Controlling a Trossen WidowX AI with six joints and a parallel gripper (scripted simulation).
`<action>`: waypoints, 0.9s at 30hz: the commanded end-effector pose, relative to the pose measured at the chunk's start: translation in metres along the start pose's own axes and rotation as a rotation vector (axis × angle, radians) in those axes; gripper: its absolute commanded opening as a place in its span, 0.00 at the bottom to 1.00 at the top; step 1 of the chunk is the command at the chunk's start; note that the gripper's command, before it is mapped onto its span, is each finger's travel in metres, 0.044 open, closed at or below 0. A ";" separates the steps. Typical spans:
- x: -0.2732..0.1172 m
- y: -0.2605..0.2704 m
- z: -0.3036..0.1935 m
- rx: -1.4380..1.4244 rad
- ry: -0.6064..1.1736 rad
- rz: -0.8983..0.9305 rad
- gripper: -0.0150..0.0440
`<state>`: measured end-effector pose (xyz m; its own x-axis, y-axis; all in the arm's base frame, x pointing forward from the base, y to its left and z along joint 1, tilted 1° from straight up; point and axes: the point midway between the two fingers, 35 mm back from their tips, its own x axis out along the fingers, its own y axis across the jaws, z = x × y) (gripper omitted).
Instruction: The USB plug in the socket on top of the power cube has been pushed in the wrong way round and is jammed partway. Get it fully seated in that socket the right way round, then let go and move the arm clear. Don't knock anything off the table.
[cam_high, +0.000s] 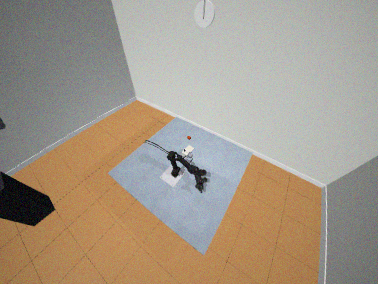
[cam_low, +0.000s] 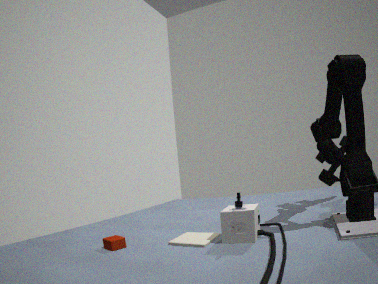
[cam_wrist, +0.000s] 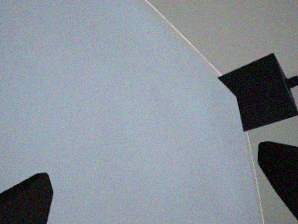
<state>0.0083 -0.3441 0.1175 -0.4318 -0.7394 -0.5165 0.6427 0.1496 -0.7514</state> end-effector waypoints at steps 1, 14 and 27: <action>-0.034 0.051 0.046 0.096 -0.089 0.191 1.00; -0.180 0.173 0.089 0.197 -0.093 0.683 1.00; -0.338 0.234 0.041 0.270 0.202 0.947 1.00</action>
<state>0.3135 -0.1448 0.1275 0.2497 -0.3765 -0.8921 0.8782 0.4762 0.0448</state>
